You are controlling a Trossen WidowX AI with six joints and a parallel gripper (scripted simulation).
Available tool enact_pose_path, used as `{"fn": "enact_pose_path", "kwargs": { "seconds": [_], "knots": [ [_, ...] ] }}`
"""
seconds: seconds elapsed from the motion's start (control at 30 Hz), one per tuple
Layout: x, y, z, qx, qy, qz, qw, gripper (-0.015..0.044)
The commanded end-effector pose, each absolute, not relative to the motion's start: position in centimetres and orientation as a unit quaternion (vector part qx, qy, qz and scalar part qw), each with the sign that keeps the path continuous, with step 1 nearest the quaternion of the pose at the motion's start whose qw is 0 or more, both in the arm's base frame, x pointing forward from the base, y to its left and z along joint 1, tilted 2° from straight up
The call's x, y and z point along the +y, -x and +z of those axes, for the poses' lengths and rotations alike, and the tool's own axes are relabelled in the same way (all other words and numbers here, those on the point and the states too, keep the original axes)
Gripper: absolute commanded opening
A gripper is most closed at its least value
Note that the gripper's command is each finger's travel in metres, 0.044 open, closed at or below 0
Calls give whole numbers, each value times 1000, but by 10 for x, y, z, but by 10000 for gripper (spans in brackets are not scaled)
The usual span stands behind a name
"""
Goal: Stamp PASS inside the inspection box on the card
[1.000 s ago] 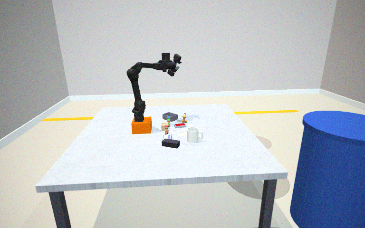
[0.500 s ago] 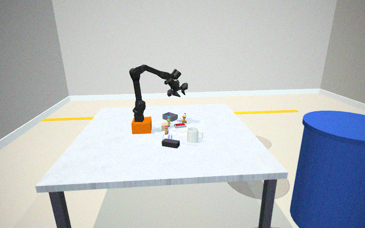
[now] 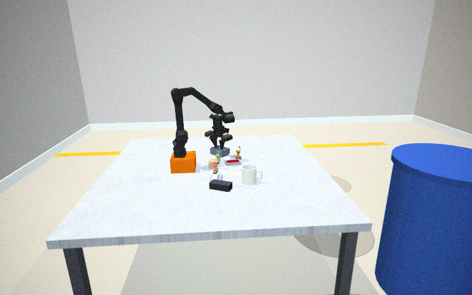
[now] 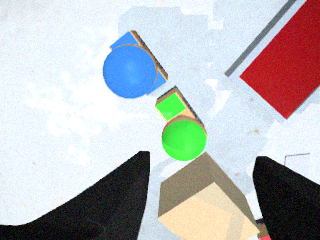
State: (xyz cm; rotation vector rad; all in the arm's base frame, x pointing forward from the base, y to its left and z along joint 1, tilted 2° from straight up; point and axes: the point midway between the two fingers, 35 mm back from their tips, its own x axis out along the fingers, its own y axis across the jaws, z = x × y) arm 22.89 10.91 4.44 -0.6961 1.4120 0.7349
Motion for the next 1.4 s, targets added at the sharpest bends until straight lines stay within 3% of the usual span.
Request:
{"fn": "enact_pose_path", "kwargs": {
  "seconds": [0.0,1.37],
  "knots": [
    [103,-223,42,637,300,312,638,214],
    [107,-221,-16,637,300,313,638,214]
  ]
}}
